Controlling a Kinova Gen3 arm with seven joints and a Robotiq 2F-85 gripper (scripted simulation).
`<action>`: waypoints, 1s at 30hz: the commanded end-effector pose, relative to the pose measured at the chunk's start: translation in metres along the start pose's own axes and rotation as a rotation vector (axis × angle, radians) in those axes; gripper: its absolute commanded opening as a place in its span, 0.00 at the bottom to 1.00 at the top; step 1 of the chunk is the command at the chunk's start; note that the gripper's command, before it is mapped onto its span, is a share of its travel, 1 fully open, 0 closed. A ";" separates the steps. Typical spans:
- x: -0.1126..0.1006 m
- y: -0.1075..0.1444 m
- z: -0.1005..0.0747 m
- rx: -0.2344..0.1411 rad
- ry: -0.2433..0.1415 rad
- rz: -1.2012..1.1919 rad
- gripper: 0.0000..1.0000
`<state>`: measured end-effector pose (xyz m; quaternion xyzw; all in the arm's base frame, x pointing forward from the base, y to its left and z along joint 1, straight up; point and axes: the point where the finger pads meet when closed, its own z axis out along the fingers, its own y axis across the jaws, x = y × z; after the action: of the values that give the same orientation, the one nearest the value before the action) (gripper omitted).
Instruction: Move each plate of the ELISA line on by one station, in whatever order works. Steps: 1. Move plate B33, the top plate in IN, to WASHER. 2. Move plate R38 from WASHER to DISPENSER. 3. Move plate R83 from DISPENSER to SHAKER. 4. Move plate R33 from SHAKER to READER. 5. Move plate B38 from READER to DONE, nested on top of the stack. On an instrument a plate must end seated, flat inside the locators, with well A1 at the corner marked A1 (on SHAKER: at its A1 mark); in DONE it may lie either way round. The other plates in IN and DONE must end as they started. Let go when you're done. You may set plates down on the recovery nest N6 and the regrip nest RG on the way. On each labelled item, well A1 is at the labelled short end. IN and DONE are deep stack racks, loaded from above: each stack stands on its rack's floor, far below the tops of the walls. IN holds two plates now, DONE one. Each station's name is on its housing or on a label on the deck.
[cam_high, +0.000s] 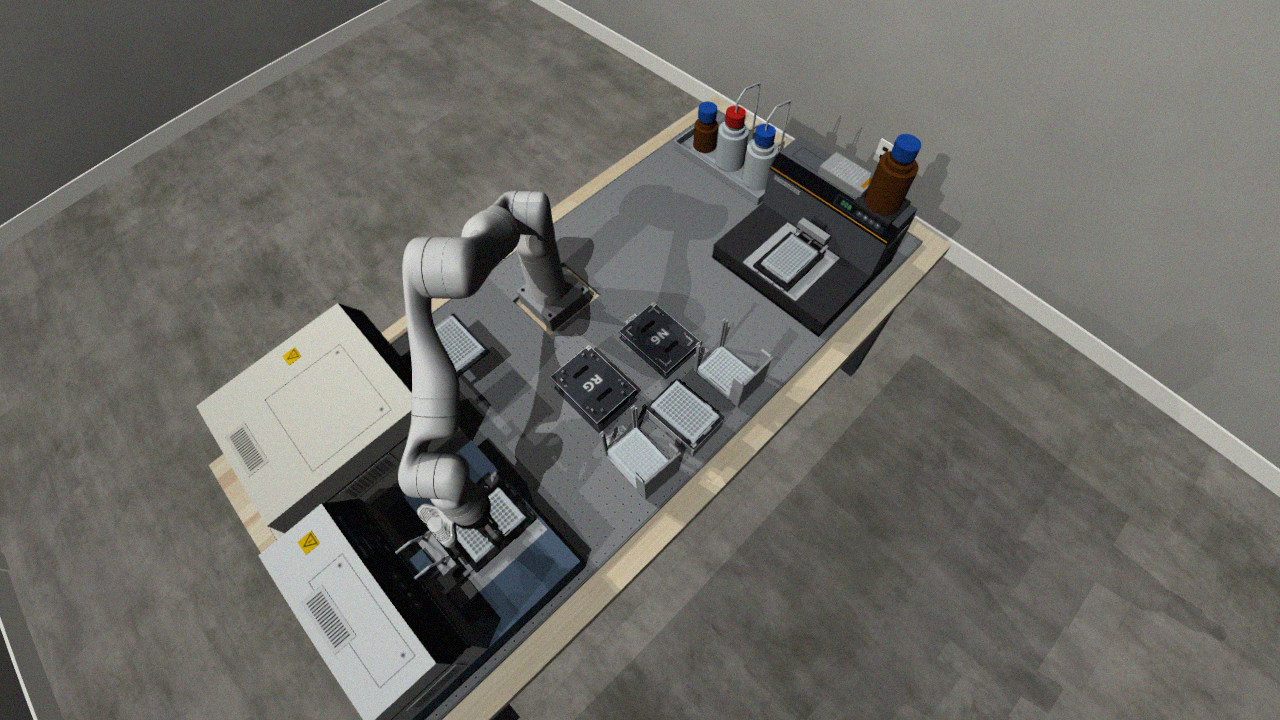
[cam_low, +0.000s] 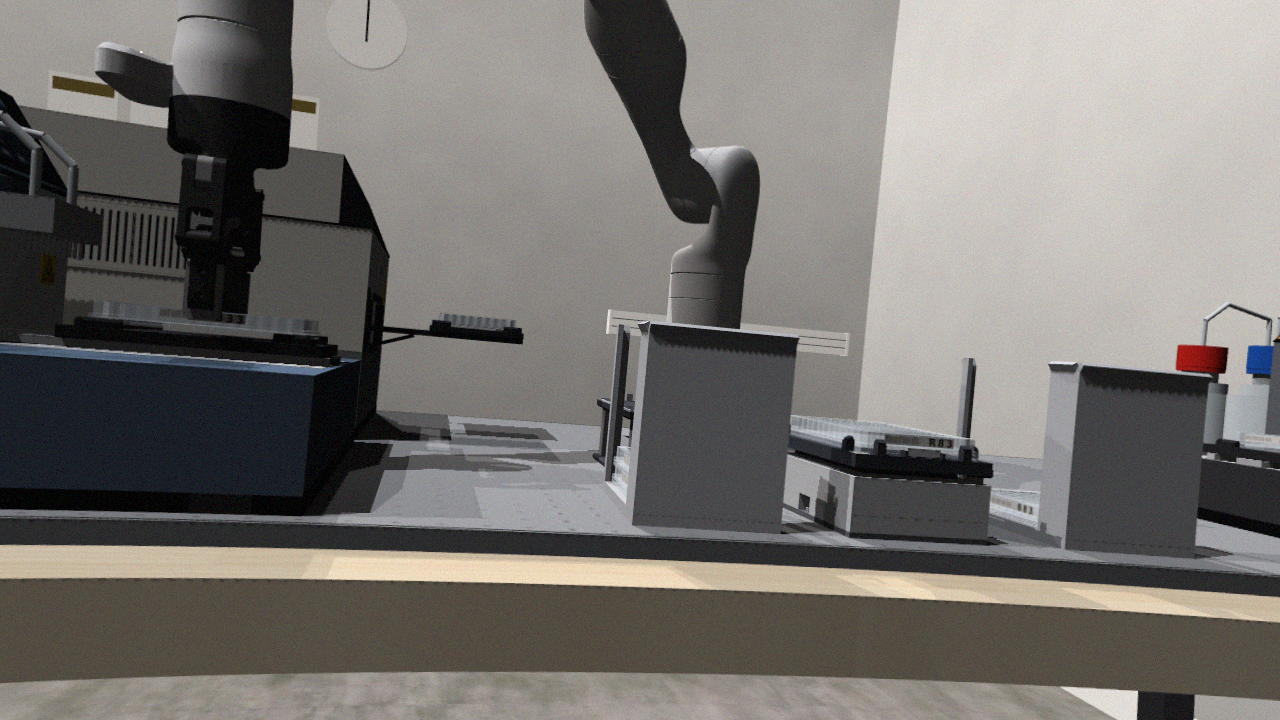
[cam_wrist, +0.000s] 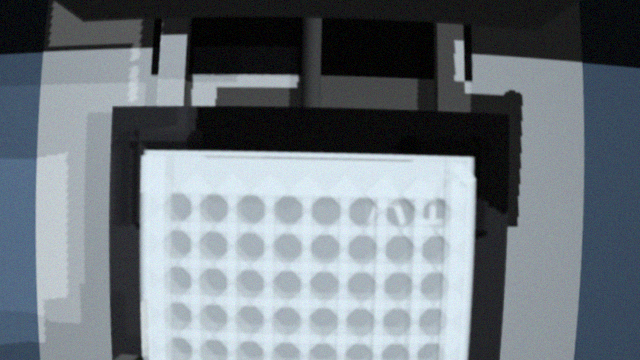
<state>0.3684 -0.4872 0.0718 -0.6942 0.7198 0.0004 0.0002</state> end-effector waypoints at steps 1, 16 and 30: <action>0.001 -0.001 0.000 0.002 0.002 0.000 0.94; 0.001 -0.001 0.000 0.002 0.002 0.000 1.00; 0.001 -0.001 0.000 0.002 0.002 0.000 1.00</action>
<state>0.3684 -0.4872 0.0697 -0.6942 0.7198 0.0004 0.0002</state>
